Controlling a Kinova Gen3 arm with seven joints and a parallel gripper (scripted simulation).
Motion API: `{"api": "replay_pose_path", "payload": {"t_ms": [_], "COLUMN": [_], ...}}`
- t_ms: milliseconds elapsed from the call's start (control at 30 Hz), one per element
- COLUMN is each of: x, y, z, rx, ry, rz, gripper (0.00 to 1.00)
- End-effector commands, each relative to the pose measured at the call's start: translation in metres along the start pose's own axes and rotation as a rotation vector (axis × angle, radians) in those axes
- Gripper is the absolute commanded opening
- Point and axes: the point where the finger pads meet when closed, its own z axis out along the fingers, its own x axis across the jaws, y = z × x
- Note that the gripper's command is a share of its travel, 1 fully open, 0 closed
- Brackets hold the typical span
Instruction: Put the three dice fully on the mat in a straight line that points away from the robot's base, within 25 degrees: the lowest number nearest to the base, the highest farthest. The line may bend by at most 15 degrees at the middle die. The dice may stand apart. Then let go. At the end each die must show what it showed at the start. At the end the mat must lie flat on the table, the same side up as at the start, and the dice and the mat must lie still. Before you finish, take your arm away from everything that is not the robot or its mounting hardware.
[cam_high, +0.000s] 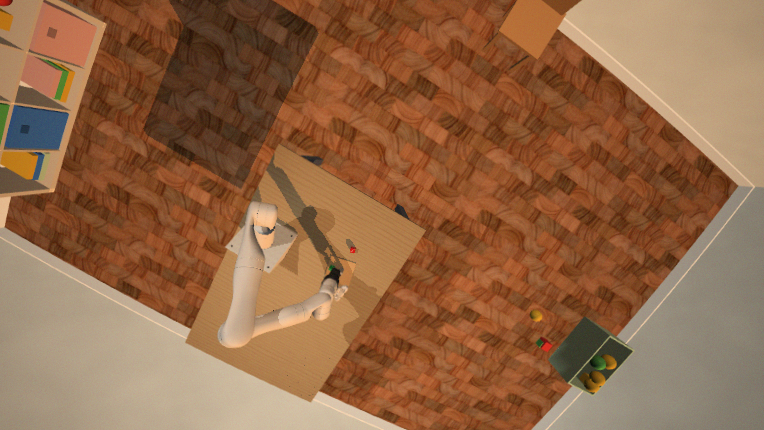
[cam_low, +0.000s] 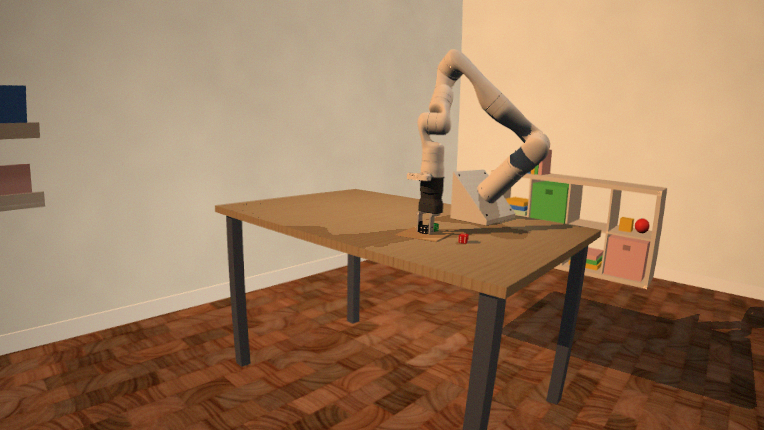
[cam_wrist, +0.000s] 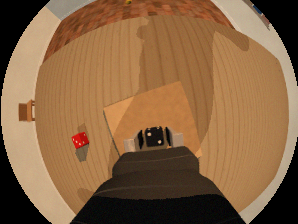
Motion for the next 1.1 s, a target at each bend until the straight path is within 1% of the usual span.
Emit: {"api": "replay_pose_path", "payload": {"t_ms": [0, 200, 400, 533, 867, 933, 1067], "x": [0.000, 0.000, 0.000, 0.000, 0.000, 0.000, 0.000], "y": [-0.001, -0.001, -0.001, 0.000, 0.000, 0.000, 0.000], "z": [-0.001, -0.001, -0.009, -0.025, -0.076, -0.076, -0.088], "rx": [0.002, 0.002, 0.002, 0.002, 0.002, 0.002, 0.002], "ry": [0.001, 0.001, 0.001, 0.001, 0.001, 0.001, 0.001], "rz": [0.000, 0.000, 0.000, 0.000, 0.000, 0.000, 0.000], "gripper": [0.79, 0.79, 0.79, 0.79, 0.79, 0.79, 0.79]}}
